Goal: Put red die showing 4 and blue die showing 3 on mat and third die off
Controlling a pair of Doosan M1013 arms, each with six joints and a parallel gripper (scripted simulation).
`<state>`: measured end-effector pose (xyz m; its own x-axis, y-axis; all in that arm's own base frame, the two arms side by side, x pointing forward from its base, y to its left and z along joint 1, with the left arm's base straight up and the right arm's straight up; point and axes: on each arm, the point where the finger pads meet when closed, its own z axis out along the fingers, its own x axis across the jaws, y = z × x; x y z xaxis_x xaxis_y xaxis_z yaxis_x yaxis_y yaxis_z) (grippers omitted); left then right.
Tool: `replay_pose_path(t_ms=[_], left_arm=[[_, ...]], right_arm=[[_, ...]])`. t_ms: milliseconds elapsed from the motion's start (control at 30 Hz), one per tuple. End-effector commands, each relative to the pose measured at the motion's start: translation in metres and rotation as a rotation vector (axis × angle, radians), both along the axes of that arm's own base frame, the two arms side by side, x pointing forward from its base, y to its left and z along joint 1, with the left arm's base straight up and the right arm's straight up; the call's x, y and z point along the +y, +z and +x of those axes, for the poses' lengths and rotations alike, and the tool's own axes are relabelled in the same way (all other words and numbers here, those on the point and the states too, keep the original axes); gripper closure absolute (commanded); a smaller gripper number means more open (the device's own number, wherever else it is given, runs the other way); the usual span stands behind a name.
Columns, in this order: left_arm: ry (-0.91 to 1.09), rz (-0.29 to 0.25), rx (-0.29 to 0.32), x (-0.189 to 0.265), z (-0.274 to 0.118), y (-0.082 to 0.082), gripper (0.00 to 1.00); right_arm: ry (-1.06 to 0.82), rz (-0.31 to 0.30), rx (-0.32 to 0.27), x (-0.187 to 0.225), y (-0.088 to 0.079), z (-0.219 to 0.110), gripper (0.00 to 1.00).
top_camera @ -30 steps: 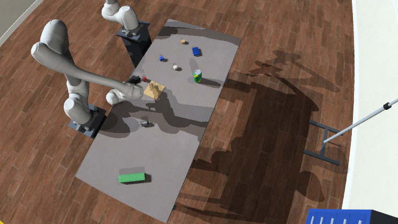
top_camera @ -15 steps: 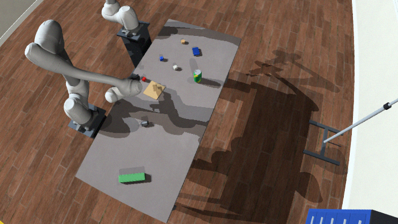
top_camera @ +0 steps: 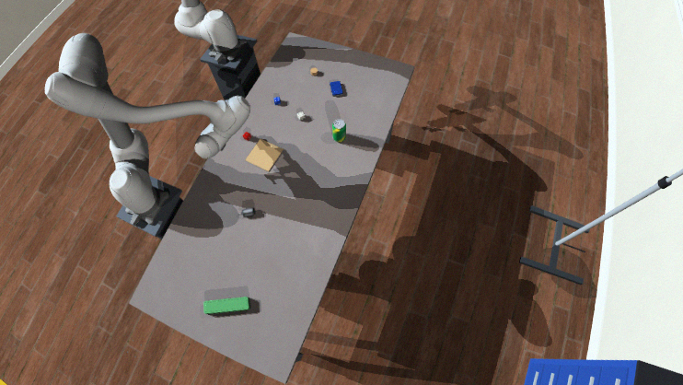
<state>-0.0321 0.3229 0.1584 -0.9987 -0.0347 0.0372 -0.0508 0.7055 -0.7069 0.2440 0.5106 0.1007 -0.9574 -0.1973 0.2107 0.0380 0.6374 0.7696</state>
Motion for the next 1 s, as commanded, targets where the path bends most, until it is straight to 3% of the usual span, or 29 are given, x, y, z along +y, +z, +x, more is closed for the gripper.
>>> replay_pose_path(t_ms=[0,33,300,400,467,500,667,767,833,933,967], left_arm=[[0.000,0.001,0.000,0.000,0.000,0.000,0.00],[0.000,0.001,0.000,0.000,0.000,0.000,0.00],[0.000,0.001,0.000,0.000,0.000,0.000,0.00],[0.000,0.001,0.000,0.000,0.000,0.000,0.00],[0.000,0.001,0.000,0.000,0.000,0.000,0.00],[0.000,0.001,0.000,0.000,0.000,0.000,0.00],[0.000,0.001,0.000,0.000,0.000,0.000,0.00],[0.000,0.001,0.000,0.000,0.000,0.000,0.00],[0.000,0.001,0.000,0.000,0.000,0.000,0.00],[0.000,0.001,0.000,0.000,0.000,0.000,0.00],[0.000,0.001,0.000,0.000,0.000,0.000,0.00]], right_arm=[[0.082,-0.140,0.060,0.004,-0.003,-0.017,0.13],[0.085,-0.146,0.062,0.004,-0.003,-0.018,0.13],[0.139,-0.418,0.058,-0.003,-0.007,-0.021,0.13],[0.139,-0.424,0.057,-0.003,-0.007,-0.021,0.13],[0.128,-0.551,0.017,-0.005,-0.006,-0.011,0.13],[0.126,-0.557,0.015,-0.005,-0.006,-0.010,0.13],[0.073,-0.708,-0.071,-0.003,0.002,0.013,0.13],[0.042,-0.756,-0.111,-0.001,0.007,0.024,0.13],[-0.008,-0.814,-0.173,0.005,0.015,0.040,0.13],[-0.009,-0.815,-0.174,0.005,0.015,0.040,0.13],[-0.033,-0.835,-0.201,0.008,0.020,0.047,0.13]])
